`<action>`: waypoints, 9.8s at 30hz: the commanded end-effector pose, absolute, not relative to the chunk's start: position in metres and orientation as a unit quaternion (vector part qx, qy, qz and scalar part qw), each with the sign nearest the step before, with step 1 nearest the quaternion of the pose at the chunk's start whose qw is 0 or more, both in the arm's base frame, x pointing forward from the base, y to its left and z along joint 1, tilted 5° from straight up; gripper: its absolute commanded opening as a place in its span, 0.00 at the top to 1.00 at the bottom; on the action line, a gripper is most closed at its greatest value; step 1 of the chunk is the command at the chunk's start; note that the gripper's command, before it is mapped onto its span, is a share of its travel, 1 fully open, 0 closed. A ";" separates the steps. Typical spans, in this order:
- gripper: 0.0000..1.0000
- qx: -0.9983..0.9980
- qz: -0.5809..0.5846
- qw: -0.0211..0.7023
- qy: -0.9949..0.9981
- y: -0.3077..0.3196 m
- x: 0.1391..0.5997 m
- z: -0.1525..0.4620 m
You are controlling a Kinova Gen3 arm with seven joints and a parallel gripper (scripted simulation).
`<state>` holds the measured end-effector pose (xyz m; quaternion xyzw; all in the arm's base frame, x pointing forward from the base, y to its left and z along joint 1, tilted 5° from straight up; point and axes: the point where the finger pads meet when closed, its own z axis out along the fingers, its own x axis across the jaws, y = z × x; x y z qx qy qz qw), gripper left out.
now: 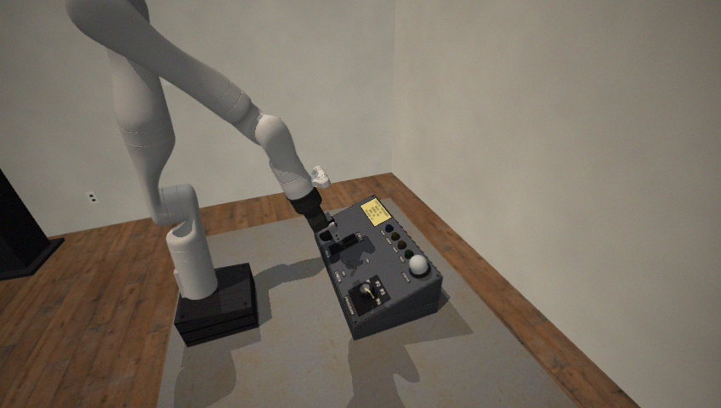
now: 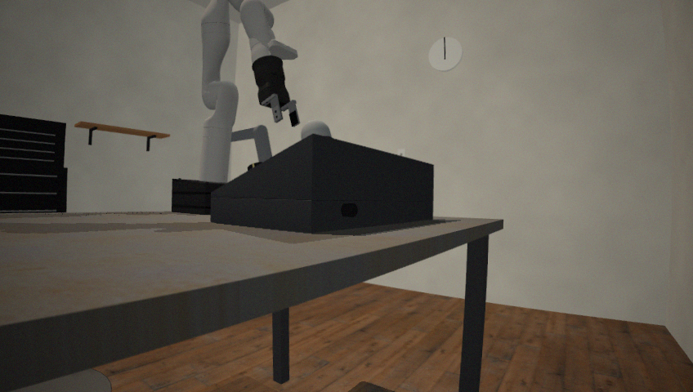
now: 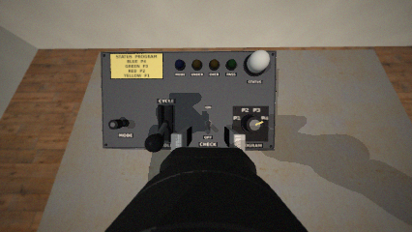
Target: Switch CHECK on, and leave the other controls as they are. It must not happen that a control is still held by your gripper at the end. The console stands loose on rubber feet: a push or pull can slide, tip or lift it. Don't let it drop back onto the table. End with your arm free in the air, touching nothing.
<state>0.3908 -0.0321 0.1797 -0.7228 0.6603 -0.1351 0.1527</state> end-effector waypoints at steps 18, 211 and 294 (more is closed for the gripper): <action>0.00 -0.723 -0.136 0.153 0.660 -0.032 0.391 0.180; 1.00 -0.723 -0.136 0.153 0.660 -0.031 0.392 0.050; 1.00 -0.723 -0.136 0.153 0.660 -0.031 0.393 0.049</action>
